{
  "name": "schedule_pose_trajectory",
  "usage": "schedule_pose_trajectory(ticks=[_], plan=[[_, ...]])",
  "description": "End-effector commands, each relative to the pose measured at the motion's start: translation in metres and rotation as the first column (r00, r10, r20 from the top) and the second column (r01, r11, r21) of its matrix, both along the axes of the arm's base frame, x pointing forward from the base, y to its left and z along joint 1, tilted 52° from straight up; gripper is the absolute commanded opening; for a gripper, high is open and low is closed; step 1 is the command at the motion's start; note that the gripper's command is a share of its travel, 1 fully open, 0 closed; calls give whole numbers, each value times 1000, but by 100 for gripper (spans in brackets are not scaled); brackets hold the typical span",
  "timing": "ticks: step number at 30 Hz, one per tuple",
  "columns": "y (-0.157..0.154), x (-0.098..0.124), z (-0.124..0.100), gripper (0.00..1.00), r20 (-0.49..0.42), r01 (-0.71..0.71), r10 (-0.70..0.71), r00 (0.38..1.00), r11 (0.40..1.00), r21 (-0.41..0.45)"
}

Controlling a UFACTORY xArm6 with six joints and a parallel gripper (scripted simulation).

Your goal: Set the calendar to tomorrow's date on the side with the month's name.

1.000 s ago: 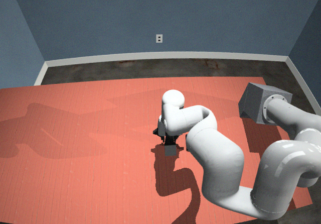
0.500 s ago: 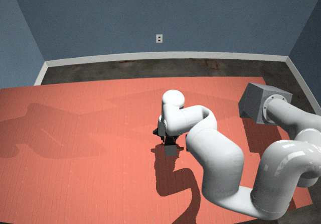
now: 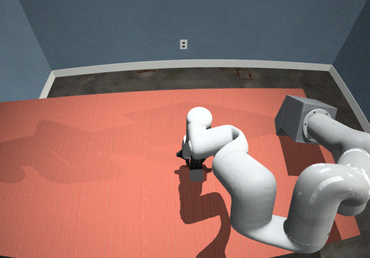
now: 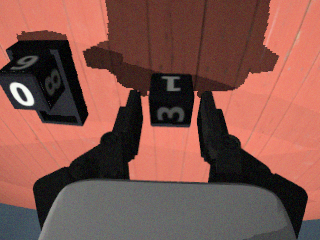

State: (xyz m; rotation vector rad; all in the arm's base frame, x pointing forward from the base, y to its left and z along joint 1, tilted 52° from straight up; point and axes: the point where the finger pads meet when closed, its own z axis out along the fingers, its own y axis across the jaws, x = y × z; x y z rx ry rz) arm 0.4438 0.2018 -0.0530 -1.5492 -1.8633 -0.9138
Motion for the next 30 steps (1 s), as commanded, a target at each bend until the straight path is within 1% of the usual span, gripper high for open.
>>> schedule_pose_trajectory(ticks=[1, 8, 30], plan=[[4, 2, -3, 49, 3, 2, -2, 1000, 1000, 0], [8, 2, -7, 49, 3, 2, -2, 1000, 1000, 0], [9, 2, -7, 49, 3, 2, -2, 1000, 1000, 0]])
